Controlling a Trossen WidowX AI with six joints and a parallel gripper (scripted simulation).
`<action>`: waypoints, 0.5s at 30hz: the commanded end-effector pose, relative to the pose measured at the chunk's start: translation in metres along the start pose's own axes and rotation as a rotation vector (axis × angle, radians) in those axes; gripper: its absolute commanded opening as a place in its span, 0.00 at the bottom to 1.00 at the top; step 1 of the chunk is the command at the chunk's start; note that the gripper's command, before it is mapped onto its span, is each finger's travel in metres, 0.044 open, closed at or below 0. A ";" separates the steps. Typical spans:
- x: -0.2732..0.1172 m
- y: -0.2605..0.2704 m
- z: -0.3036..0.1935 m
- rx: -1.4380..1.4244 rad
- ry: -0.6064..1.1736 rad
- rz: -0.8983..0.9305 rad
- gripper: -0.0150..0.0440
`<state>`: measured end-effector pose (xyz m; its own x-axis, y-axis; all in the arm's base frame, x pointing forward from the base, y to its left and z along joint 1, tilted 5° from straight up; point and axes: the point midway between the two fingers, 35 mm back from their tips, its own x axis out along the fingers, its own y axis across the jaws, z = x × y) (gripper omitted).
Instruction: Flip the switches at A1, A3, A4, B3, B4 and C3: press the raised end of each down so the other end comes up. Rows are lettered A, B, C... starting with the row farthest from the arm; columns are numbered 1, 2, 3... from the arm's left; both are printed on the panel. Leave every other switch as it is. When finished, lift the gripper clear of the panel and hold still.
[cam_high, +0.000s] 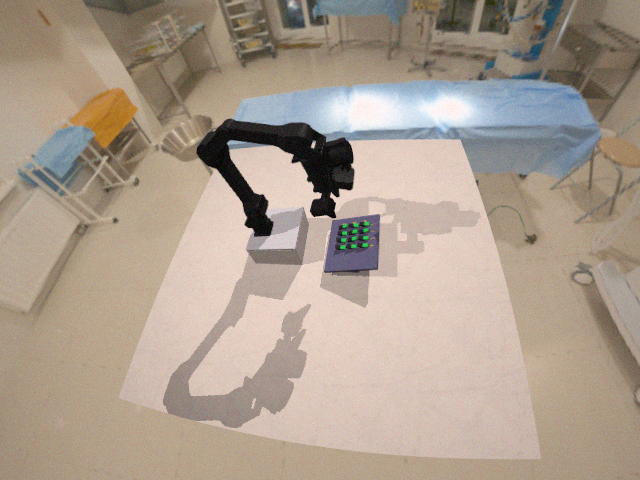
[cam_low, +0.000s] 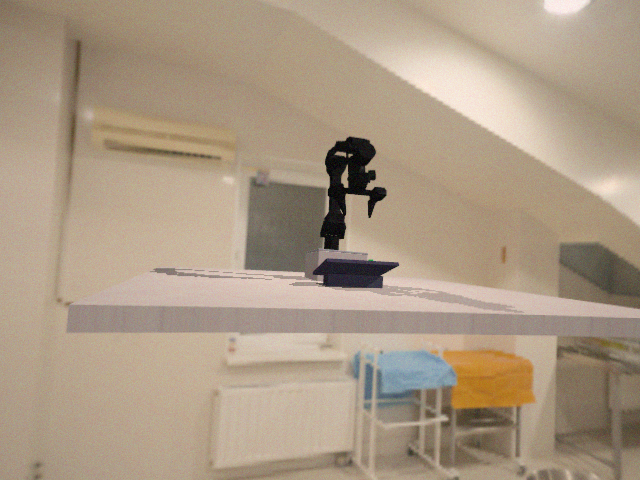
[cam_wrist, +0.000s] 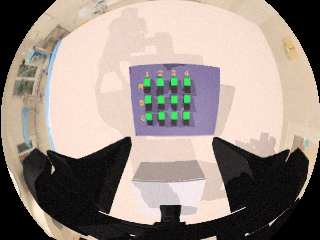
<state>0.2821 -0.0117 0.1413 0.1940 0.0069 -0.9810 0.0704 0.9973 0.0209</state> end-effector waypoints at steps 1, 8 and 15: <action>0.002 0.001 0.001 0.000 -0.001 0.000 0.89; 0.091 0.049 0.031 -0.011 -0.024 0.009 0.58; 0.097 0.051 0.031 -0.011 -0.027 0.010 0.26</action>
<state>0.3307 0.0360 0.0566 0.2052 0.0177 -0.9786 0.0507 0.9983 0.0287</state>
